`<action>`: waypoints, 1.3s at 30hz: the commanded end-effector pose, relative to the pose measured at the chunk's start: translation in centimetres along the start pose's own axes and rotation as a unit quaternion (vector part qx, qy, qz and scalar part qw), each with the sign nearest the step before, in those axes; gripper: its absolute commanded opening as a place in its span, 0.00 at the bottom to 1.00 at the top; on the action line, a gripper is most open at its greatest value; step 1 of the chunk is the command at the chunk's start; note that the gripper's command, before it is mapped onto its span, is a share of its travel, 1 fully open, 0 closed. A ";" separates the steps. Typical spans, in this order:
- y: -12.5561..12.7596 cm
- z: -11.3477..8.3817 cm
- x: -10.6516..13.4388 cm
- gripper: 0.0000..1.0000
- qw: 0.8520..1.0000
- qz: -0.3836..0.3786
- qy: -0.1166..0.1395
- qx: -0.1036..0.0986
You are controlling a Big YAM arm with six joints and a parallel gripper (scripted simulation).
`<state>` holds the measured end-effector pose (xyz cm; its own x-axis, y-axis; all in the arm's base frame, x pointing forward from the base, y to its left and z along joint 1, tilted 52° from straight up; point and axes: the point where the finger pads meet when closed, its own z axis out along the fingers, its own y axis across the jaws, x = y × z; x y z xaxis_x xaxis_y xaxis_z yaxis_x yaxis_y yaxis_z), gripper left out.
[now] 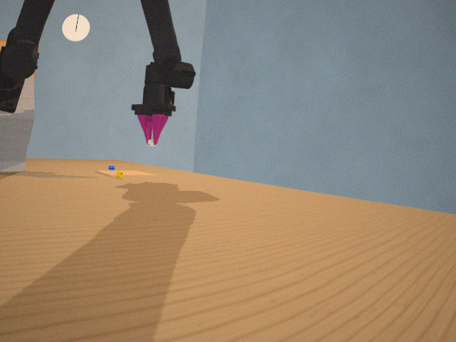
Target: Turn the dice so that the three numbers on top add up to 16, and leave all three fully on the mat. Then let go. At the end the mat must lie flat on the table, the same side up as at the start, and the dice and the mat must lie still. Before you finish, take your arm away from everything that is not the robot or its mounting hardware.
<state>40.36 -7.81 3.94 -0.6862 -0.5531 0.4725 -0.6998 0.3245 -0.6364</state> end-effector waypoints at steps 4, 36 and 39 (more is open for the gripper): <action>0.2 -2.6 0.1 0.11 1.000 0.020 0.000 0.000; 11.7 -2.7 -5.4 0.11 0.964 0.265 -0.005 -0.006; 14.2 -2.5 -5.0 0.11 0.954 0.299 0.003 -0.004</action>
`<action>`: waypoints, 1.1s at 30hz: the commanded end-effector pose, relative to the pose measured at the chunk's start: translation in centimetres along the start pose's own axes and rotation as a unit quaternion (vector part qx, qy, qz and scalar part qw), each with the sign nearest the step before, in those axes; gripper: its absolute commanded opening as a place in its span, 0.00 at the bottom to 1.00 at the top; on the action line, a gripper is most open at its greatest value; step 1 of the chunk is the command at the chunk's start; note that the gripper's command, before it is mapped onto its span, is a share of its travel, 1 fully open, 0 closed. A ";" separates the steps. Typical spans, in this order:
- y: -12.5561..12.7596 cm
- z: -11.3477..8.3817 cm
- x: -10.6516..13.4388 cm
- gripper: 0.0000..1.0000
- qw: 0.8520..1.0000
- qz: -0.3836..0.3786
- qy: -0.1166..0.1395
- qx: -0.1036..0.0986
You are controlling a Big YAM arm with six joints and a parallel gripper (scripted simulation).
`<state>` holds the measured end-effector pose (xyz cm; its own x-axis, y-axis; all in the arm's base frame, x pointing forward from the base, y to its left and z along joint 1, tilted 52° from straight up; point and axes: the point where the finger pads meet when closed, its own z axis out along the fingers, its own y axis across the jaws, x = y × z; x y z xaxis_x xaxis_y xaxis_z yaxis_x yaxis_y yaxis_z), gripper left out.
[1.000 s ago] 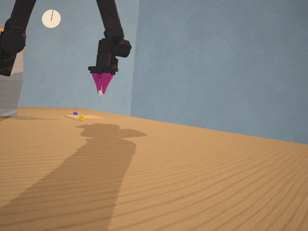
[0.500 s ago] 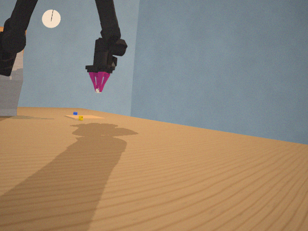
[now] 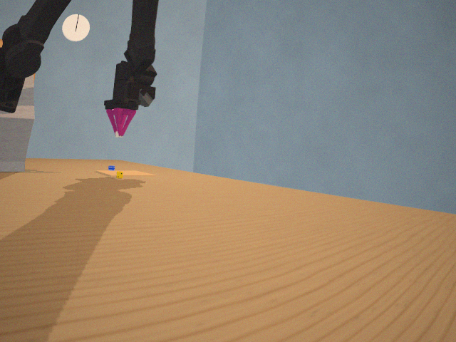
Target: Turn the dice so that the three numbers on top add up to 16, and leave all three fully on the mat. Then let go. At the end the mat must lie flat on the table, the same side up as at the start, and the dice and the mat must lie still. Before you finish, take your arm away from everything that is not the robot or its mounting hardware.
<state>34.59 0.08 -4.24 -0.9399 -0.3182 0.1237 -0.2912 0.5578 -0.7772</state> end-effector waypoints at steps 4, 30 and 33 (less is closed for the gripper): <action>2.6 0.2 0.9 0.11 0.997 0.075 0.002 0.003; 2.2 3.2 1.1 0.11 0.997 0.071 0.007 0.004; 2.2 4.6 1.2 0.11 0.997 0.071 0.007 0.005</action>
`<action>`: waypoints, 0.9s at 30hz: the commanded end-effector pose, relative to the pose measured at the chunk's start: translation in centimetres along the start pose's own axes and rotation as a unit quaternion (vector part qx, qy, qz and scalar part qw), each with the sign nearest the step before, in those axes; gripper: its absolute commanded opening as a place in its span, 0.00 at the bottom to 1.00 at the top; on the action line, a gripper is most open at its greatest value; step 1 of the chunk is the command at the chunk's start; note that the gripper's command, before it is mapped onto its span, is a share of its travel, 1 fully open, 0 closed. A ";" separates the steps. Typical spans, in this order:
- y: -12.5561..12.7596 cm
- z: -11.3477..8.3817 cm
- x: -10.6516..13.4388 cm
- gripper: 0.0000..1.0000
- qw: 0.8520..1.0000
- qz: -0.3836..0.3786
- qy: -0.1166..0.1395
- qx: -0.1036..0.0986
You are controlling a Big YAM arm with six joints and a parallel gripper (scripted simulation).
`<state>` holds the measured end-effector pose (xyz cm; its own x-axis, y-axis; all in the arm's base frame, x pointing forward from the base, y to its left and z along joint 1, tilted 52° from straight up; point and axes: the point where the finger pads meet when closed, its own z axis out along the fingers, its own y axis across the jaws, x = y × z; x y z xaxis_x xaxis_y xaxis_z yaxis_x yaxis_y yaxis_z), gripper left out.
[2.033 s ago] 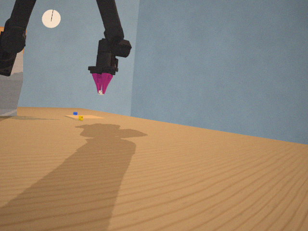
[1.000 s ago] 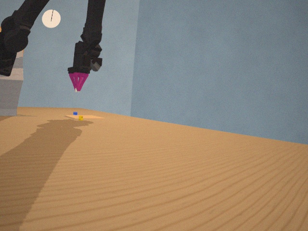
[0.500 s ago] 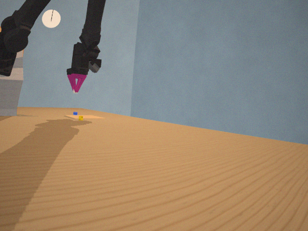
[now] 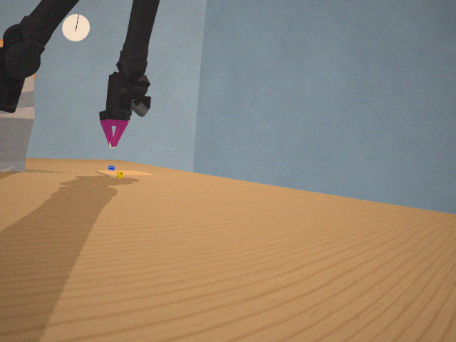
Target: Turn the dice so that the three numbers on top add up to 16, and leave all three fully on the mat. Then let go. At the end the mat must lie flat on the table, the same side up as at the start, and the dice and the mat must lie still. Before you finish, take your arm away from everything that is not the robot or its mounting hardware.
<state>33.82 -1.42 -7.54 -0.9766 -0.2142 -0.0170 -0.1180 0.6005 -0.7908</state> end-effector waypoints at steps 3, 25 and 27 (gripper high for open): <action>0.2 3.0 0.5 0.11 1.000 -0.019 0.007 0.002; 0.6 6.7 0.3 0.11 1.000 -0.027 0.002 0.001; 0.6 6.7 0.3 0.11 1.000 -0.027 0.002 0.001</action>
